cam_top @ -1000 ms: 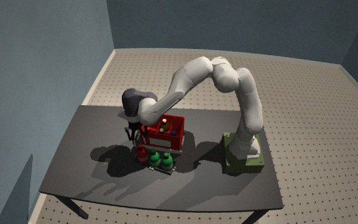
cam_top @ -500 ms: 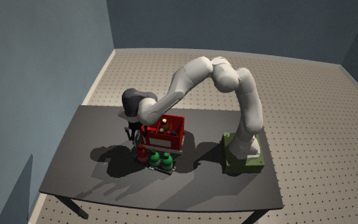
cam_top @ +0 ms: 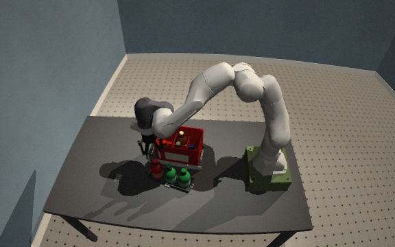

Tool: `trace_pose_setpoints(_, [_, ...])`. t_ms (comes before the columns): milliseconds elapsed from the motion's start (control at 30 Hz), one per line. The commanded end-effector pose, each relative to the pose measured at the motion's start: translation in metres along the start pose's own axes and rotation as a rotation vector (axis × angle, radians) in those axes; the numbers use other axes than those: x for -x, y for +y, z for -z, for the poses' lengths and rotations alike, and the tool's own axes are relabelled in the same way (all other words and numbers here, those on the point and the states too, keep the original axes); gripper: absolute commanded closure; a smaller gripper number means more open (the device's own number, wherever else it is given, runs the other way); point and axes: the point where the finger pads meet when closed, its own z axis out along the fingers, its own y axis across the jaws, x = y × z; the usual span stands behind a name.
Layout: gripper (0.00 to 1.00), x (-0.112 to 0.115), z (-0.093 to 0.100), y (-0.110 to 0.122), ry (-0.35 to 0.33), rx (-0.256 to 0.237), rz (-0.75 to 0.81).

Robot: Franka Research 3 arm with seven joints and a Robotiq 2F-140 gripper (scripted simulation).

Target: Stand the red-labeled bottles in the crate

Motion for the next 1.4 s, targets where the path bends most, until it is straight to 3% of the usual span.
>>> trace_pose_setpoints(0, [0.62,-0.003,-0.002,0.0,0.003,-0.001,-0.002])
trace_pose_setpoints(1367, [0.62,-0.003,-0.038,0.0,0.003,-0.001,-0.002])
